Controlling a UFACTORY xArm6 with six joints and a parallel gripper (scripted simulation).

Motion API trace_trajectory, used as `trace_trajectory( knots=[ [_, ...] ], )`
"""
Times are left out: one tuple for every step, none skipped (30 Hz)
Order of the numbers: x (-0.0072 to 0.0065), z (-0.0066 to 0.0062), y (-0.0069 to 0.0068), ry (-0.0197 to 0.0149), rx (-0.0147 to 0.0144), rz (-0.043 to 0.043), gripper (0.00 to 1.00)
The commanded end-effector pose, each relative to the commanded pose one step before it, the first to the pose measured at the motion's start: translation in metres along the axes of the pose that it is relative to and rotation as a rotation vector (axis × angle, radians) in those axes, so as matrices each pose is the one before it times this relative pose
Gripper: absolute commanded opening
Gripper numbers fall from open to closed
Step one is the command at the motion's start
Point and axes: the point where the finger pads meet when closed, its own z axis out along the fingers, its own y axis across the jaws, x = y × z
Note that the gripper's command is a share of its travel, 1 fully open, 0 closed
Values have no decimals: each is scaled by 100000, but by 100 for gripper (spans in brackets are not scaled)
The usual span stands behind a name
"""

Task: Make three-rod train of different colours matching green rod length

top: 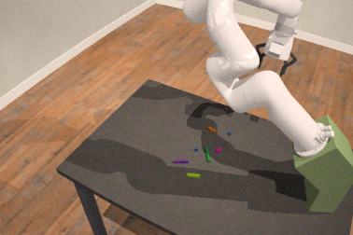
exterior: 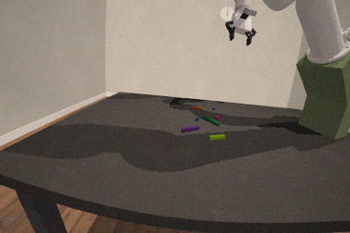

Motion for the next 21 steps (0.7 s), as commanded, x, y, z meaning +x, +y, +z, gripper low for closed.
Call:
trace_trajectory(
  knots=[
    [-2218, 2892, 2243, -4525, -1020, 10257, 100],
    [-229, 560, 405, -625, -353, 2036, 100],
    [0, 0, 0, 0, 0, 0, 100],
    [0, 0, 0, 0, 0, 0, 100],
    [-537, 1579, 1103, -1696, -1046, 5895, 100],
    [-137, 583, 389, -598, -398, 2219, 100],
    [-79, 404, 263, -406, -279, 1553, 100],
    [-81, 492, 313, -488, -344, 1914, 100],
    [-77, 604, 373, -588, -426, 2382, 100],
    [-55, 642, 382, -613, -458, 2574, 100],
    [-28, 634, 360, -594, -455, 2585, 100],
    [-2, 621, 336, -573, -449, 2576, 100],
    [22, 620, 318, -563, -450, 2619, 100],
    [45, 626, 301, -562, -455, 2694, 100],
    [68, 633, 284, -562, -460, 2775, 100],
    [90, 637, 263, -562, -463, 2854, 100],
    [112, 640, 240, -561, -464, 2928, 100],
    [132, 642, 215, -562, -463, 3002, 100],
    [142, 606, 178, -531, -435, 2899, 100],
    [0, 0, 0, 0, 0, 0, 100],
    [0, 0, 0, 0, 0, 0, 100]
  ],
)
